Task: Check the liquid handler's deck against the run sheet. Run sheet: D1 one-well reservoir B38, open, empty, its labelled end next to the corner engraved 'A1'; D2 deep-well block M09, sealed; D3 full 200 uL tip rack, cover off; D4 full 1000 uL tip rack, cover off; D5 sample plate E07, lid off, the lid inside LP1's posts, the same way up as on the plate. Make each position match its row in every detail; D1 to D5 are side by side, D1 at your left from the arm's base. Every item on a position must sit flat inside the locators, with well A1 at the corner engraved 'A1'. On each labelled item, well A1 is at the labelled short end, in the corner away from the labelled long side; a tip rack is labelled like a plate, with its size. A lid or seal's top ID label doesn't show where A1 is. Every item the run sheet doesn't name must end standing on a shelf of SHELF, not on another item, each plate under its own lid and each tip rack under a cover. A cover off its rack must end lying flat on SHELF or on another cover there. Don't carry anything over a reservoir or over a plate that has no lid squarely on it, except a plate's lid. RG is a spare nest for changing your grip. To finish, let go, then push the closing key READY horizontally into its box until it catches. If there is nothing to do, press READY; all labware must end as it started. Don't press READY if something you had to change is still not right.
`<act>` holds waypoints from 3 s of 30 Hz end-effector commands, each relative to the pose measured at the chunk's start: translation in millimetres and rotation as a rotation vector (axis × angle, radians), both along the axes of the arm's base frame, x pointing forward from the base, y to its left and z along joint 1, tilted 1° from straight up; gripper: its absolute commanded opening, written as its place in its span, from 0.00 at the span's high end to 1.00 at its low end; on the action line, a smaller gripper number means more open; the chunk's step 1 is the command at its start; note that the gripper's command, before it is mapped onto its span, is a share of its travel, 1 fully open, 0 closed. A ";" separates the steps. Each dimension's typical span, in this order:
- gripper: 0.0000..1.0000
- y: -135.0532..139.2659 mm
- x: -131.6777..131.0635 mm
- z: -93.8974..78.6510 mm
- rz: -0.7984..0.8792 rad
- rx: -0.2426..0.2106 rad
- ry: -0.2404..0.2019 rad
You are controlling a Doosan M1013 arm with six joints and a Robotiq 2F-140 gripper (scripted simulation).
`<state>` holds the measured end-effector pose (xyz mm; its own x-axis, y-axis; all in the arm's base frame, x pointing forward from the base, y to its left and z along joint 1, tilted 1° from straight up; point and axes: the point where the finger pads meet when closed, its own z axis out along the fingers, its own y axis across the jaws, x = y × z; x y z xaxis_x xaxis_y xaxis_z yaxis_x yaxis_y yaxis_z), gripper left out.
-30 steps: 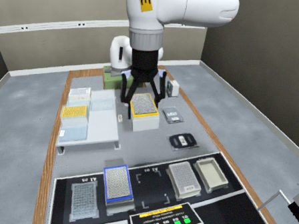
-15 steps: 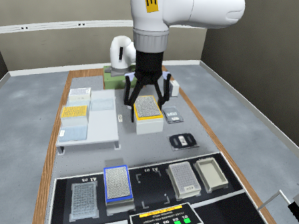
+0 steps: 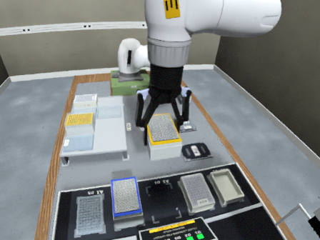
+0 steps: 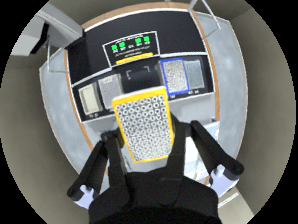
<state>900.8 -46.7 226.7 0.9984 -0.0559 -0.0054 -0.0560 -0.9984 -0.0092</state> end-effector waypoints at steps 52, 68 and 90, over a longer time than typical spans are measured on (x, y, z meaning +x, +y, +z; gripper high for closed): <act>0.90 -0.2 86.2 2.1 0.000 0.003 0.005; 0.90 -0.2 86.2 2.1 0.000 0.003 0.005; 0.90 -0.2 86.2 2.1 0.000 0.003 0.005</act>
<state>986.7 -51.5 226.2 0.9984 -0.0558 -0.0080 -0.0559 -0.9984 -0.0093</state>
